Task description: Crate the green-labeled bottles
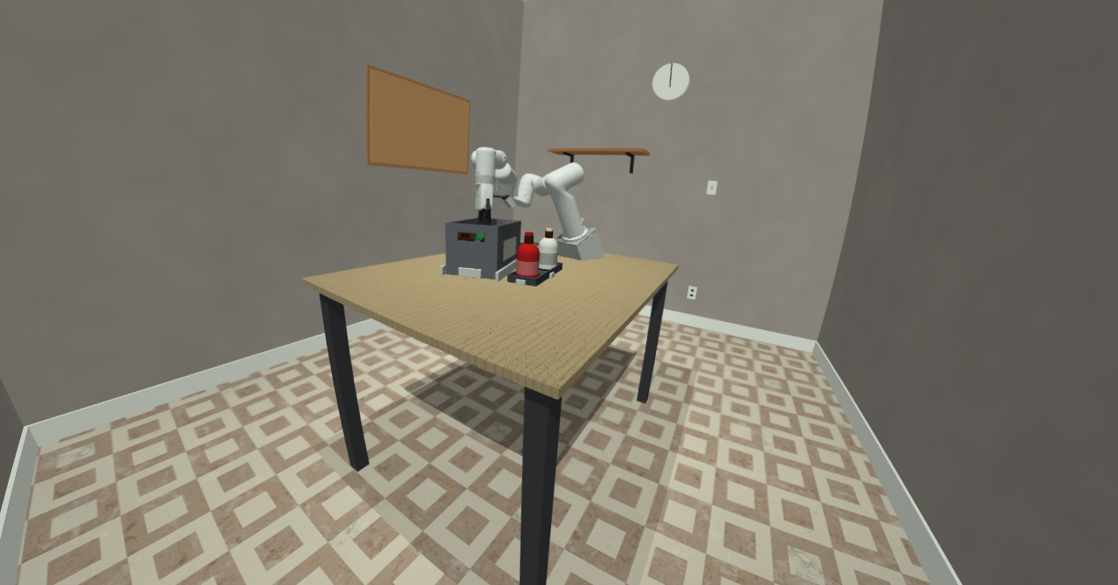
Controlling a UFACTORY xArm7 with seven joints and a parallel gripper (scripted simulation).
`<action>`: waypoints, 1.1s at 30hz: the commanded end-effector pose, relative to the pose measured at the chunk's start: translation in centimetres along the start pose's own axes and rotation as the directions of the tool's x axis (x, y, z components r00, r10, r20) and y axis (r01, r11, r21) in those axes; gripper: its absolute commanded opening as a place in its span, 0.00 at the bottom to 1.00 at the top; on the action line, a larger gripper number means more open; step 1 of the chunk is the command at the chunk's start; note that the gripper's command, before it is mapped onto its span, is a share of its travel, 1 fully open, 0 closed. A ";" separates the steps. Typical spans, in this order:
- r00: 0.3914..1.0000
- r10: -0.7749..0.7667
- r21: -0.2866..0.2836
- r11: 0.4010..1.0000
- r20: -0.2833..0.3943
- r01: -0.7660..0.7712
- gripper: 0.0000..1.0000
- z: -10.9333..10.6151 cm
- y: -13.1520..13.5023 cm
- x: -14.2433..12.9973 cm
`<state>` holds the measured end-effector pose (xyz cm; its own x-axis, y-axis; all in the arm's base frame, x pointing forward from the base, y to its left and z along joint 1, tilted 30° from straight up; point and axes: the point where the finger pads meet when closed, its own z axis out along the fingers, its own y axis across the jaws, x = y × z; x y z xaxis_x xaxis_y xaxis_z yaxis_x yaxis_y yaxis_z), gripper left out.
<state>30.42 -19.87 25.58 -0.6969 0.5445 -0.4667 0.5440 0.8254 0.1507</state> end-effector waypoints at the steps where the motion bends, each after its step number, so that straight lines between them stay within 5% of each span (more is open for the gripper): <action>1: 1.000 0.001 0.000 1.000 0.003 -0.001 0.65 -0.1 0.0 -0.1; 33: 1.000 0.001 0.000 1.000 0.003 -0.001 0.65 -1.3 0.0 -0.1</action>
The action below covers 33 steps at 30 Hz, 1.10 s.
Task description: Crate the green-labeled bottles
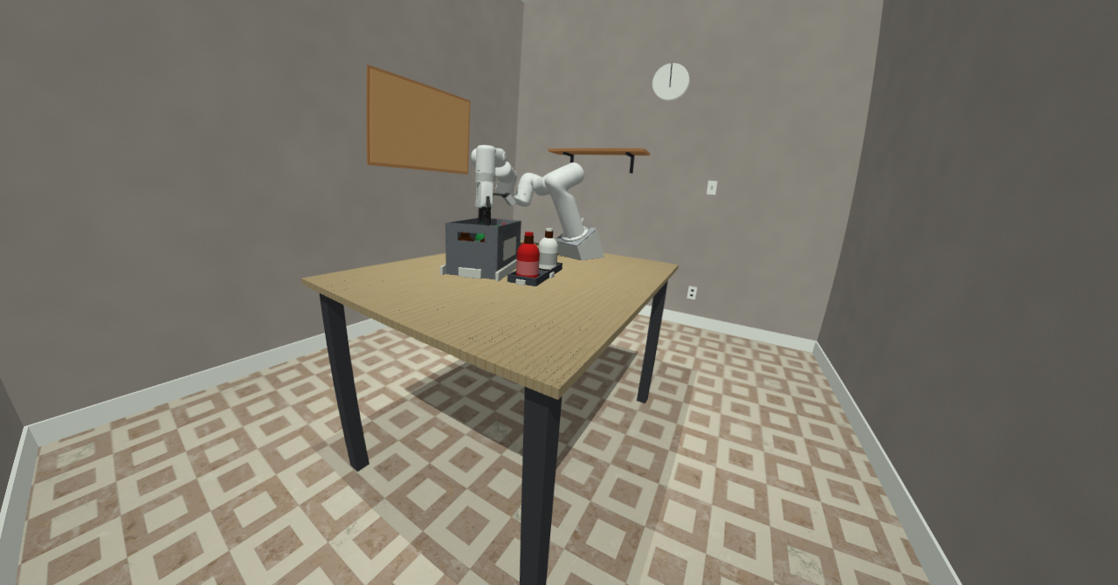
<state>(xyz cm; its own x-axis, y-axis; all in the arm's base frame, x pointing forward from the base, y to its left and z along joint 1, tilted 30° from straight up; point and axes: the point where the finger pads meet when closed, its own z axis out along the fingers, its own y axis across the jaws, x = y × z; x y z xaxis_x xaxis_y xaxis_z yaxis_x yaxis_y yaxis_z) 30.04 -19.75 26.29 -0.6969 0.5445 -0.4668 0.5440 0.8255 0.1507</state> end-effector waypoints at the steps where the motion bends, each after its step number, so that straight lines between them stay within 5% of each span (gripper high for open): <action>1: 1.000 0.001 0.001 1.000 0.003 -0.001 0.65 -0.7 0.0 -0.1; 33: 1.000 0.001 0.001 1.000 0.003 -0.001 0.65 -7.0 0.0 0.0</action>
<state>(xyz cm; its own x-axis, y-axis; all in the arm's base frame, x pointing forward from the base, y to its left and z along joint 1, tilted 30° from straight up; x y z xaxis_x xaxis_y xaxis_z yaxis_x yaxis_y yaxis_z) 27.06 -18.80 31.84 -0.6969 0.5442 -0.4671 0.5439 0.8255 0.1504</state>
